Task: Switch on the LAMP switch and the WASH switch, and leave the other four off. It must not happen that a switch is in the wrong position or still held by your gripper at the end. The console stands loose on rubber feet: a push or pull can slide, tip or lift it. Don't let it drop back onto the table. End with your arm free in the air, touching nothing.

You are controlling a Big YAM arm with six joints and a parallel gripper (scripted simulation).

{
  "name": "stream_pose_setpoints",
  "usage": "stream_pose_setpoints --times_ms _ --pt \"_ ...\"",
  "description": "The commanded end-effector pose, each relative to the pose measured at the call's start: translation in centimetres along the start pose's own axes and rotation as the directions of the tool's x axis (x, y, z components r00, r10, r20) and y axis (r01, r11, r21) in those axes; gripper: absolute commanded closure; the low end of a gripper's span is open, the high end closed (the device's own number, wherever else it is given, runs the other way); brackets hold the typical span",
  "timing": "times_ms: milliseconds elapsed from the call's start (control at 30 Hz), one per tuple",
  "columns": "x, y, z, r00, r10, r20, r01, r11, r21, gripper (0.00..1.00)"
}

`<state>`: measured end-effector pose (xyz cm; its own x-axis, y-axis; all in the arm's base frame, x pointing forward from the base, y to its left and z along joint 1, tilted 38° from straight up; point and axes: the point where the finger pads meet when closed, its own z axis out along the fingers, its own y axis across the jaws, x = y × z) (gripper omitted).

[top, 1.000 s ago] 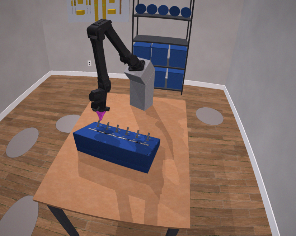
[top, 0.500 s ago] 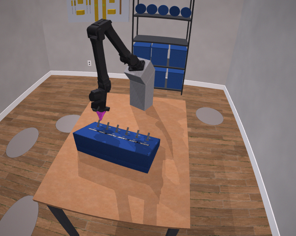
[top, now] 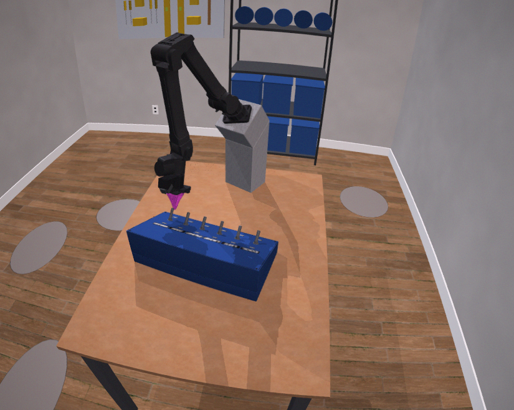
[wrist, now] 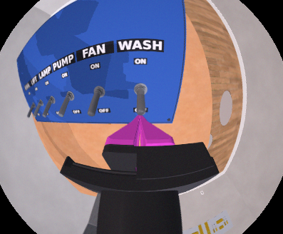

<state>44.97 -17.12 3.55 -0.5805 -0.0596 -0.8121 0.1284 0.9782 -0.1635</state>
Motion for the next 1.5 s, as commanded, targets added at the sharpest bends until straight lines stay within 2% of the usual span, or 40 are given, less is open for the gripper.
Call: stream_pose_setpoints --times_ms 0,733,1467 --pt "-4.5 0.1 -0.3 0.996 -0.014 0.092 0.015 1.0 -0.001 1.0" --pt "-4.5 0.2 -0.2 0.996 -0.013 0.088 0.013 1.0 -0.002 1.0" --pt "-5.7 0.1 -0.3 0.995 -0.016 0.099 0.016 1.0 0.0 1.0"
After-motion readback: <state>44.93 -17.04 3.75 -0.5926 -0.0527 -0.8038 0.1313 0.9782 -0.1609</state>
